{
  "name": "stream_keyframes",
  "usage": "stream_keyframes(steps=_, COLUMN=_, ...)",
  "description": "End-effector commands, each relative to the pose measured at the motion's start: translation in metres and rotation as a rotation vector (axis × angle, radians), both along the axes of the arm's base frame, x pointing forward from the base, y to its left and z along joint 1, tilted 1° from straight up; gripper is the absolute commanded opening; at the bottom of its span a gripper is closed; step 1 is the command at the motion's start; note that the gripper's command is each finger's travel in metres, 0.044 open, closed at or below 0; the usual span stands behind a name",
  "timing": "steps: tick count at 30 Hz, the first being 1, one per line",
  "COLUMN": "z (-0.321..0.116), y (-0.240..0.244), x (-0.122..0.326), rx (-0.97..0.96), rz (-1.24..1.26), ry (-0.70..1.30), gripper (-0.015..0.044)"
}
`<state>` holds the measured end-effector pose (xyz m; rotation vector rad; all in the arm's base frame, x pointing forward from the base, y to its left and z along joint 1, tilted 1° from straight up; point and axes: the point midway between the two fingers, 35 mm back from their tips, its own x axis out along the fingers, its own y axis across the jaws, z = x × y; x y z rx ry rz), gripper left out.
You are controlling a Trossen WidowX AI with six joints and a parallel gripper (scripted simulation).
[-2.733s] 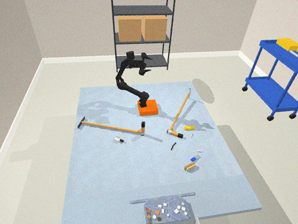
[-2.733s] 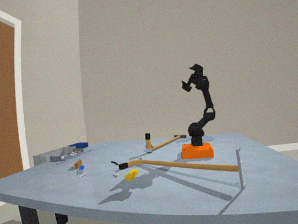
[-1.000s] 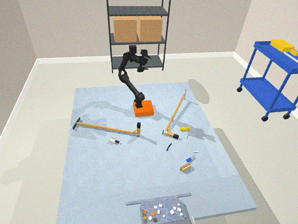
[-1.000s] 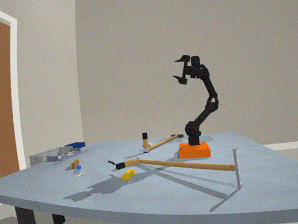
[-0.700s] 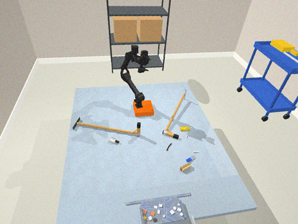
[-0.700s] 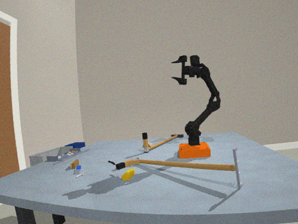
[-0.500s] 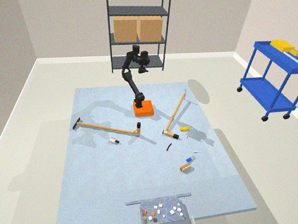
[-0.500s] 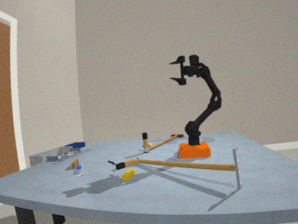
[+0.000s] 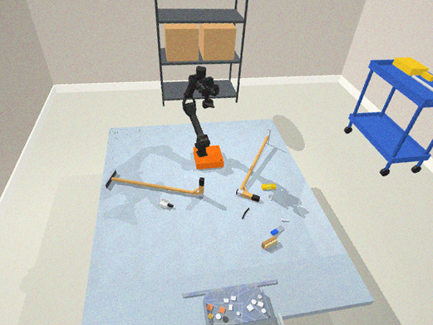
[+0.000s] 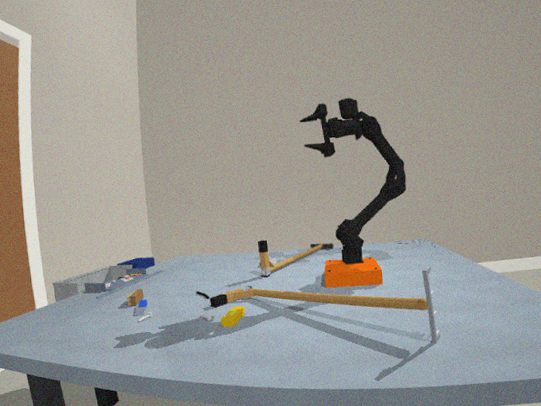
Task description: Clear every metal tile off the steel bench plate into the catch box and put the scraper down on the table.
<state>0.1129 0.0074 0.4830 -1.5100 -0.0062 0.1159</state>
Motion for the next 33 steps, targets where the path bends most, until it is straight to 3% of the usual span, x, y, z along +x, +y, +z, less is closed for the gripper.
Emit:
stream_keyframes(steps=1, z=-0.004, y=-0.007, x=0.007, rx=0.06, rz=-0.069, ry=0.027, gripper=0.044)
stream_keyframes(steps=33, z=-0.023, y=-0.067, x=0.029, rx=0.469, rz=-0.538, ry=0.07, gripper=0.044)
